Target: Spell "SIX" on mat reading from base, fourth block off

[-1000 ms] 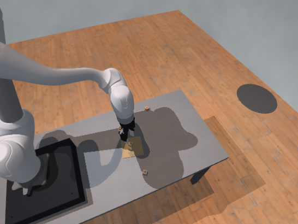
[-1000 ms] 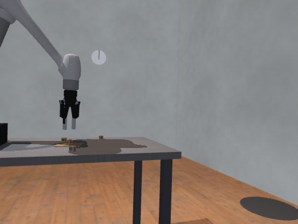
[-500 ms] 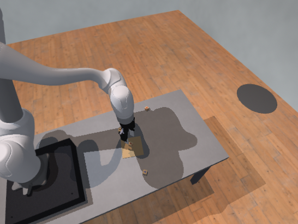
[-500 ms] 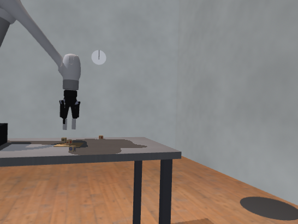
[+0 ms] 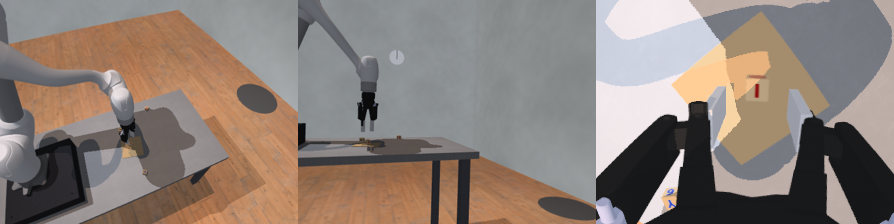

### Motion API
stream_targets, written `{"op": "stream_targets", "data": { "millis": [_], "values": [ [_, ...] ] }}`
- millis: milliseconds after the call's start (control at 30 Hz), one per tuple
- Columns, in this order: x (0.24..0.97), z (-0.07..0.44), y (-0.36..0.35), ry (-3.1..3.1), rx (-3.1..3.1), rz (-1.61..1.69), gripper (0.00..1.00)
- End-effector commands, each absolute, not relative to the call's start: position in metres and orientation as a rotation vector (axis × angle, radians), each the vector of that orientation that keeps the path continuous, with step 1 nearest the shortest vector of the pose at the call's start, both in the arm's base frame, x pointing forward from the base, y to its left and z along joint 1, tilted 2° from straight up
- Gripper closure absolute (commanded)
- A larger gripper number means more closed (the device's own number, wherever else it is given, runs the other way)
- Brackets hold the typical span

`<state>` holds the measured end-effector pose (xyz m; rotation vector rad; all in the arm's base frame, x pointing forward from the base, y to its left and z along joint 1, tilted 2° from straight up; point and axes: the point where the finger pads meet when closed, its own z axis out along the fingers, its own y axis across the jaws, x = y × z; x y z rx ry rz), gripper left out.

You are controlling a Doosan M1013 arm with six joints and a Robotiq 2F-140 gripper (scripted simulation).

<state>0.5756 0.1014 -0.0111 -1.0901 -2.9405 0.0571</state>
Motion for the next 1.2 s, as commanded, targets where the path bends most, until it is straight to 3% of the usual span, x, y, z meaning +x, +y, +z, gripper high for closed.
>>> {"op": "stream_targets", "data": {
  "millis": [0,1167],
  "values": [
    [0.576,-0.020,0.100,-2.942,-1.088,0.053,0.63],
    [0.576,-0.049,0.098,-2.942,-1.088,0.053,0.63]
  ]
}}
